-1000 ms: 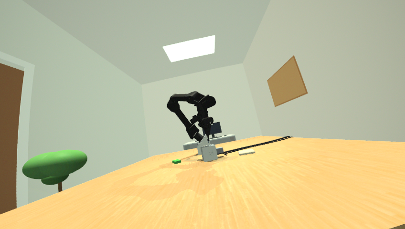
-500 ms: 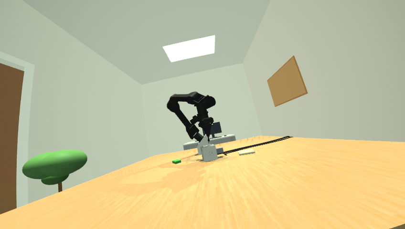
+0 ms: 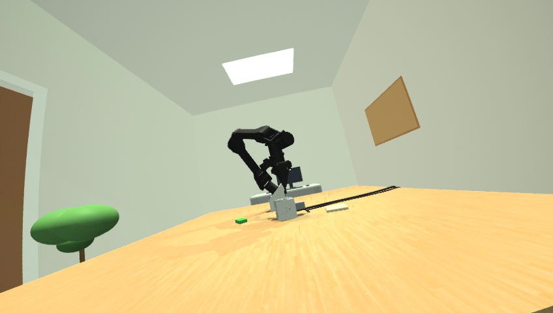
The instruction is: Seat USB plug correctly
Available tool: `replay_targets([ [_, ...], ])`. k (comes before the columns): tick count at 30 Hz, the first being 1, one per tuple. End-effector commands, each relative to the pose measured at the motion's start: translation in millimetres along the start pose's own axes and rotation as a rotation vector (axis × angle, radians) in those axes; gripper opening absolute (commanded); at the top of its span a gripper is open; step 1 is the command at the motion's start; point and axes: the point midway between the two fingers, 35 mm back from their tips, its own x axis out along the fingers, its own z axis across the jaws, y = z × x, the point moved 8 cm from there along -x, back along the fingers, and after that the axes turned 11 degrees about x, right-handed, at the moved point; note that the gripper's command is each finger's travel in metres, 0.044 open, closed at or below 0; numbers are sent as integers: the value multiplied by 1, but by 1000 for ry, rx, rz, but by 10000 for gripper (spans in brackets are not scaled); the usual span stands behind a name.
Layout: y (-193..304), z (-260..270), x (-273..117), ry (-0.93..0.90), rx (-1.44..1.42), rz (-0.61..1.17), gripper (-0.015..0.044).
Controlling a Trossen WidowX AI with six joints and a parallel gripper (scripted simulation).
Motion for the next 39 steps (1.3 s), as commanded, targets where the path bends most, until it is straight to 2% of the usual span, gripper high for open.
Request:
replay_targets([
  [1,0,0,0,2,-3,7,0],
  [39,0,0,5,5,-1,28,0],
])
